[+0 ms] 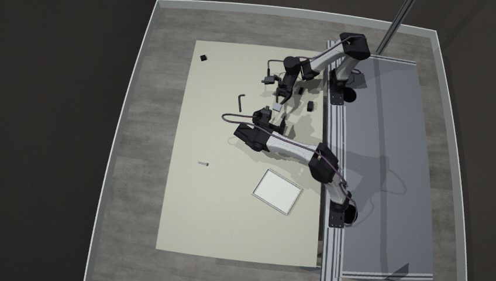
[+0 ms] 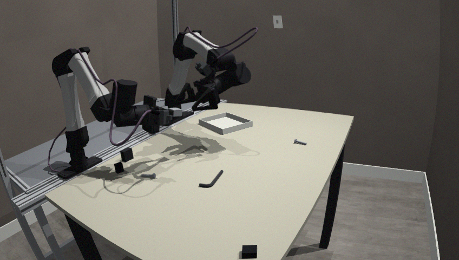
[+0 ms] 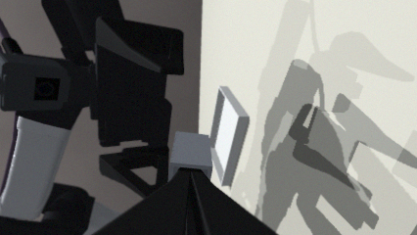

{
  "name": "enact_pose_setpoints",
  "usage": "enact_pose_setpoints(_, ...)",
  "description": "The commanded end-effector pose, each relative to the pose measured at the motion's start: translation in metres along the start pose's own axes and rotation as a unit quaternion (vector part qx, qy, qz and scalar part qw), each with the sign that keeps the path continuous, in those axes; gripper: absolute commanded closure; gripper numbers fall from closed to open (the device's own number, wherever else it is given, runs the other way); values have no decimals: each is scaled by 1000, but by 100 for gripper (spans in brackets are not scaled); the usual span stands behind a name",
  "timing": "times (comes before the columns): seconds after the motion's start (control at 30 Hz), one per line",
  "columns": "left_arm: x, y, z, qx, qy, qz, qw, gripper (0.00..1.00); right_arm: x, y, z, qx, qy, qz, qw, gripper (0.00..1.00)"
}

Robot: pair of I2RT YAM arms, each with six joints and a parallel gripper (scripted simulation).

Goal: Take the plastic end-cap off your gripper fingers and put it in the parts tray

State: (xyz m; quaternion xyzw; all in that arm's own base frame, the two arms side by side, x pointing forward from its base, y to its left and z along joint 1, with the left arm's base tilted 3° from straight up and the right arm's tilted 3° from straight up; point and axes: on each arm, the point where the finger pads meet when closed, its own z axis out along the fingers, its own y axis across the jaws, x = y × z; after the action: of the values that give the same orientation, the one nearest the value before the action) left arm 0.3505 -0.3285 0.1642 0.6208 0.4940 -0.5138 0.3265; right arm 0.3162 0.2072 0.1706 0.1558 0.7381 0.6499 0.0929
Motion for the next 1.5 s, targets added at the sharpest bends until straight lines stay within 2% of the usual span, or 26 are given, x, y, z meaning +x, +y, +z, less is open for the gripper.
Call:
enact_pose_setpoints(0.0,-35,1,-7,-9,-17,52,998,0,-9,11,0,-16,-8,-21,1000,100)
enact_pose_setpoints(0.3,-35,1,-7,-9,-17,52,998,0,-10,14,1,-18,-8,-25,1000,100)
enact_pose_setpoints(0.4,-27,5,-5,-13,-14,54,998,34,-10,14,1,-18,-8,-24,1000,100)
enact_pose_setpoints(0.43,-25,5,-5,-14,-14,55,998,42,-10,14,1,-18,-8,-24,1000,100)
enact_pose_setpoints(0.9,-3,-2,3,-19,-11,42,999,42,-10,14,1,-18,-8,-24,1000,100)
enact_pose_setpoints(0.97,9,0,8,-15,-8,28,999,44,-10,14,1,-18,-8,-24,1000,100)
enact_pose_setpoints(1.03,-3,-1,11,-20,-9,41,999,45,-10,14,1,-18,-8,-24,1000,100)
enact_pose_setpoints(1.13,-7,1,26,-19,-10,41,999,48,-10,14,1,-18,-8,-24,1000,100)
enact_pose_setpoints(1.2,3,5,37,-16,-8,28,999,48,-10,14,1,-18,-8,-24,1000,100)
enact_pose_setpoints(1.27,0,8,35,-17,-11,36,999,48,-10,14,1,-18,-8,-24,1000,100)
enact_pose_setpoints(1.37,-5,1,36,-20,-11,41,999,56,-10,14,1,-18,-8,-24,1000,100)
enact_pose_setpoints(1.47,-5,2,33,-23,-11,40,999,59,-10,14,1,-18,-9,-24,1000,100)
